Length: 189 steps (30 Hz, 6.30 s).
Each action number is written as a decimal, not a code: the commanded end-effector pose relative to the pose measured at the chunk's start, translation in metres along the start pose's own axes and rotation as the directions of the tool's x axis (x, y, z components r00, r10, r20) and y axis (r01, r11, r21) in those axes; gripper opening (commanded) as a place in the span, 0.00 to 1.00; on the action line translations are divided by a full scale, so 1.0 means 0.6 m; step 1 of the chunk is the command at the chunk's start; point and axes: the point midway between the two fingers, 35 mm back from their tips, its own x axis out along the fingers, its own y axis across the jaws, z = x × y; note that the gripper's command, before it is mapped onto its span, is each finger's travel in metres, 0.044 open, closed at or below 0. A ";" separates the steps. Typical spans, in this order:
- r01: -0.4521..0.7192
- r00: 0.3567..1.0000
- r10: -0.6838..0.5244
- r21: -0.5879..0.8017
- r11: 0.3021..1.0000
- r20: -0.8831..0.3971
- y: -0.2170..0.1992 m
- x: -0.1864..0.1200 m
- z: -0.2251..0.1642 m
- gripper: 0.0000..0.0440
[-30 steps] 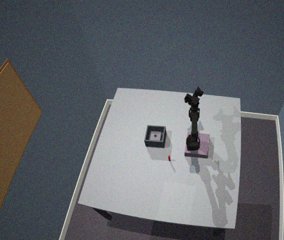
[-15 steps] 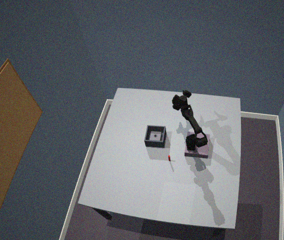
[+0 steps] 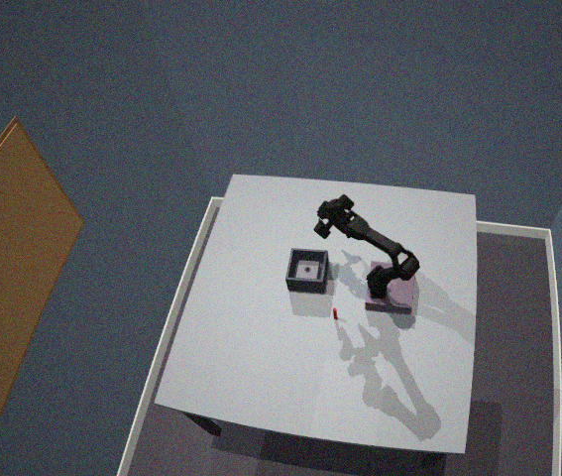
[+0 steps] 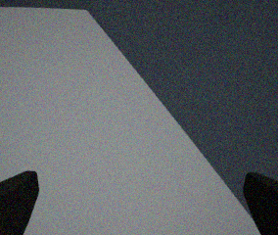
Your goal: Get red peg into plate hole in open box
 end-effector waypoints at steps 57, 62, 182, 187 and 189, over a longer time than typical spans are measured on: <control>-0.052 0.682 0.297 0.361 0.931 -0.668 0.447 -0.212 -0.351 1.00; -0.061 0.675 0.332 0.400 0.915 -0.658 0.469 -0.200 -0.381 1.00; 0.026 0.767 0.282 0.467 0.884 -0.576 0.365 0.182 -0.100 1.00; 0.024 0.803 0.273 0.486 0.873 -0.531 0.351 0.203 -0.073 1.00; 0.024 0.816 0.268 0.493 0.870 -0.512 0.345 0.211 -0.062 1.00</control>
